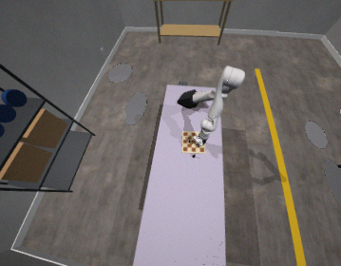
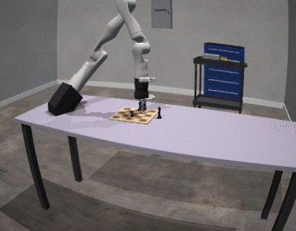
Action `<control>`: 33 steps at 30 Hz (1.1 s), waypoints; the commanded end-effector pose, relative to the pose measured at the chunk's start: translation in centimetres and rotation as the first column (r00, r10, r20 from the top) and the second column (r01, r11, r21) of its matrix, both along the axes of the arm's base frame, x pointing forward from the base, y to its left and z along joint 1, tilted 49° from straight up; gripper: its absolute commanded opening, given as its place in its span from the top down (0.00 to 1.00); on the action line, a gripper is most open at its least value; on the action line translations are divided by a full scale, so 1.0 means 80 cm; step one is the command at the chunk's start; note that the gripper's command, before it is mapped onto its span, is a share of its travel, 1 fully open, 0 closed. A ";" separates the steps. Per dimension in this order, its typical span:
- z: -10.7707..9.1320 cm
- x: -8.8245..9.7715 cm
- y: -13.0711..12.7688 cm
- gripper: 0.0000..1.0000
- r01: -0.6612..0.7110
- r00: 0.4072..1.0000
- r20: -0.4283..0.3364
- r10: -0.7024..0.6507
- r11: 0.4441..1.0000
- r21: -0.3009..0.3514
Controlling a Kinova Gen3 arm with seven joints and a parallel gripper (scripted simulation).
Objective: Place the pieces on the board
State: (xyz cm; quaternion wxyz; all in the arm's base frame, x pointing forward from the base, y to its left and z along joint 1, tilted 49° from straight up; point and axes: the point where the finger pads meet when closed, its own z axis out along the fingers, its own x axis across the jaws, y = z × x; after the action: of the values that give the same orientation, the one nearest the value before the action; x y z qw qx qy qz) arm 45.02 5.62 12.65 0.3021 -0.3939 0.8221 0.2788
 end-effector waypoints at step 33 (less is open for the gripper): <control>0.000 0.000 -0.001 0.27 0.001 1.000 0.001 -0.001 1.000 0.000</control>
State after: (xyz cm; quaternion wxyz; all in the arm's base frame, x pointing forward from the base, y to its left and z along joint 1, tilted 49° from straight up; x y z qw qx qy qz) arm 45.02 5.62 12.65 0.3021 -0.3939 0.8221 0.2788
